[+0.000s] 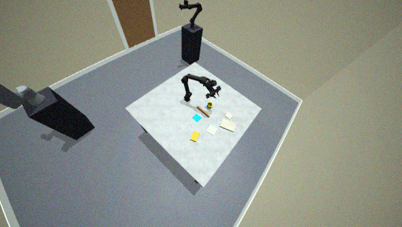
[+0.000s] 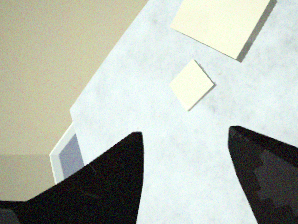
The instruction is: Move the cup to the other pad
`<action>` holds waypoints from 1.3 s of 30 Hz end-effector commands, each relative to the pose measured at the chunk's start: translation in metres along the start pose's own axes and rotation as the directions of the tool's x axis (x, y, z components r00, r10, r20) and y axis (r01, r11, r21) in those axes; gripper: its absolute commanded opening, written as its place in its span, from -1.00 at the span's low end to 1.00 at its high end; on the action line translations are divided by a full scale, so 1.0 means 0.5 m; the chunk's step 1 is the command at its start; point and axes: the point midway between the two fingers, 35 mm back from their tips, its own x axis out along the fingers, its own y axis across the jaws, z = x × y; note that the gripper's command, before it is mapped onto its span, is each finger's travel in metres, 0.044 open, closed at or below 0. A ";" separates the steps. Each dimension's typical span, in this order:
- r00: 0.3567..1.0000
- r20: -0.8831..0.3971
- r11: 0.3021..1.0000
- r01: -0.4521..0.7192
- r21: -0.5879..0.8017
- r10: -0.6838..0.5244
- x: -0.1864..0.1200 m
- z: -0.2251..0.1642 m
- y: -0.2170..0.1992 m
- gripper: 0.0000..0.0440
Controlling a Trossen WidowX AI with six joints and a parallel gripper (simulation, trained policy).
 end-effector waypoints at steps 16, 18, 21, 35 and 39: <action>0.963 -0.178 0.955 0.234 0.183 -0.201 0.046 -0.058 -0.032 -0.29; 0.954 -0.196 0.945 0.265 0.190 -0.228 0.052 -0.065 -0.040 -0.32; 0.937 -0.221 0.929 0.313 0.196 -0.270 0.062 -0.075 -0.054 -0.35; 0.829 -0.320 0.829 0.529 0.183 -0.459 0.095 -0.123 -0.123 -0.27; 0.788 -0.344 0.792 0.587 0.169 -0.510 0.101 -0.137 -0.143 -0.27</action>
